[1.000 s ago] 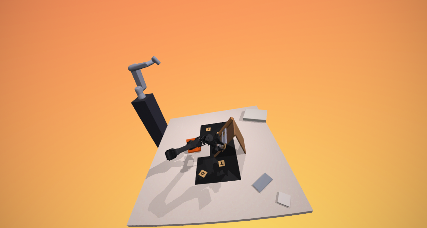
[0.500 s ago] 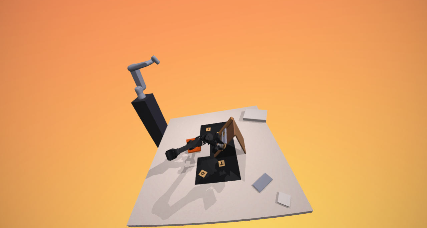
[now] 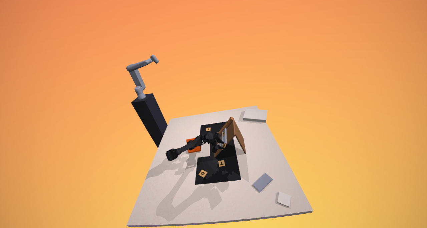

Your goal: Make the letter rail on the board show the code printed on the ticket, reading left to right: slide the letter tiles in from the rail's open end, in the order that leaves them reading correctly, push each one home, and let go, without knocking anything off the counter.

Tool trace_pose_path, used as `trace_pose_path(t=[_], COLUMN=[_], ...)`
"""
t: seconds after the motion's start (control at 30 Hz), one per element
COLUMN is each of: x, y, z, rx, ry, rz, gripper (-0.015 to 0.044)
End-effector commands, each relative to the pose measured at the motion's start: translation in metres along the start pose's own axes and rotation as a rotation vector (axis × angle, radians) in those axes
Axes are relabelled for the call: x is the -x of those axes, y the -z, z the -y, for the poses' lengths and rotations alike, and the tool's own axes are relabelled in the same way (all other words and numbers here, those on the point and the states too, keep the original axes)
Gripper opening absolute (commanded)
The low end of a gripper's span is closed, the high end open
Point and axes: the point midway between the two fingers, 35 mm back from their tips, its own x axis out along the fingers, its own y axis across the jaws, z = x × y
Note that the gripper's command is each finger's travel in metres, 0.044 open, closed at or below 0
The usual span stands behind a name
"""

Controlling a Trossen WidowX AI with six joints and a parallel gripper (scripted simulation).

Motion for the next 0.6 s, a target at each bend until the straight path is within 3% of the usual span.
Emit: trace_pose_path(t=[0.0, 0.57], x=[0.0003, 0.0003], y=[-0.0004, -0.0006], z=[-0.0026, -0.0111], rx=[-0.006, -0.006], ry=[0.002, 0.001], rz=[0.001, 0.001], gripper=[0.0000, 0.0000])
